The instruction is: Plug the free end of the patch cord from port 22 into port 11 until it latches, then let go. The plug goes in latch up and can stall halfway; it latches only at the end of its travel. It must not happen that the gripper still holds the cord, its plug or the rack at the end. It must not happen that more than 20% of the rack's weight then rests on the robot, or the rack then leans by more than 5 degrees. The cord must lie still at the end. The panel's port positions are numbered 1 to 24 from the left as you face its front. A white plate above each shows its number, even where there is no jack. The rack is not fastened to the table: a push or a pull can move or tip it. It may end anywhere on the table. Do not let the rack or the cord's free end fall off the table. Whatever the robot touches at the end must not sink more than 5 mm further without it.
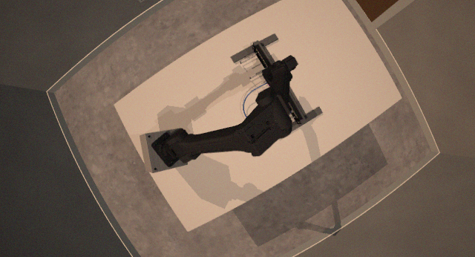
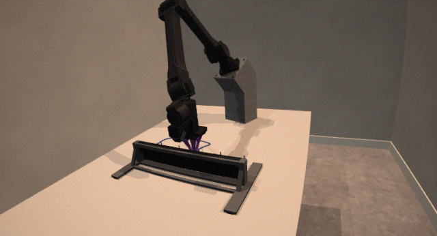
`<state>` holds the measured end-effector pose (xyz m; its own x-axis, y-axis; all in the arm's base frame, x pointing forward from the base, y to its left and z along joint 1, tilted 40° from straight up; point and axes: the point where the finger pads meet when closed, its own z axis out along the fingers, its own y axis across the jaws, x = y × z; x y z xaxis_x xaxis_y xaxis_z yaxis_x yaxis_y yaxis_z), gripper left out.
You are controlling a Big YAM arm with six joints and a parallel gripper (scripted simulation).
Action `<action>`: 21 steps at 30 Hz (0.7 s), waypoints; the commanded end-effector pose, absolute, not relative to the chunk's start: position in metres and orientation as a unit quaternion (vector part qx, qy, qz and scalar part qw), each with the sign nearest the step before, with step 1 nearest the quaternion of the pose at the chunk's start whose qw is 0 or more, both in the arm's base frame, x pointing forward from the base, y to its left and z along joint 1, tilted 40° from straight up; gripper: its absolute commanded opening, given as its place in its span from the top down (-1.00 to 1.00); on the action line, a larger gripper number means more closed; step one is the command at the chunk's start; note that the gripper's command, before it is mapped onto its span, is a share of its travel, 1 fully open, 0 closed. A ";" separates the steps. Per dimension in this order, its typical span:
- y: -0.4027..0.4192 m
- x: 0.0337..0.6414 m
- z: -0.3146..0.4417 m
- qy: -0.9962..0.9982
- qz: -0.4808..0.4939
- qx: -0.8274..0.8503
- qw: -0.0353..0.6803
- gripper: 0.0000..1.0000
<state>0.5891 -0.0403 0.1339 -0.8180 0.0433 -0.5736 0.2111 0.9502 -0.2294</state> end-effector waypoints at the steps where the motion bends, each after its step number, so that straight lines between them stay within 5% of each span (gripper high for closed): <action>1: -0.042 0.630 0.190 0.920 -0.136 0.082 0.358 1.00; 21: -0.041 0.633 0.194 0.918 -0.135 0.082 0.363 1.00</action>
<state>0.5891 -0.0403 0.1340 -0.8182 0.0435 -0.5733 0.2112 0.9501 -0.2294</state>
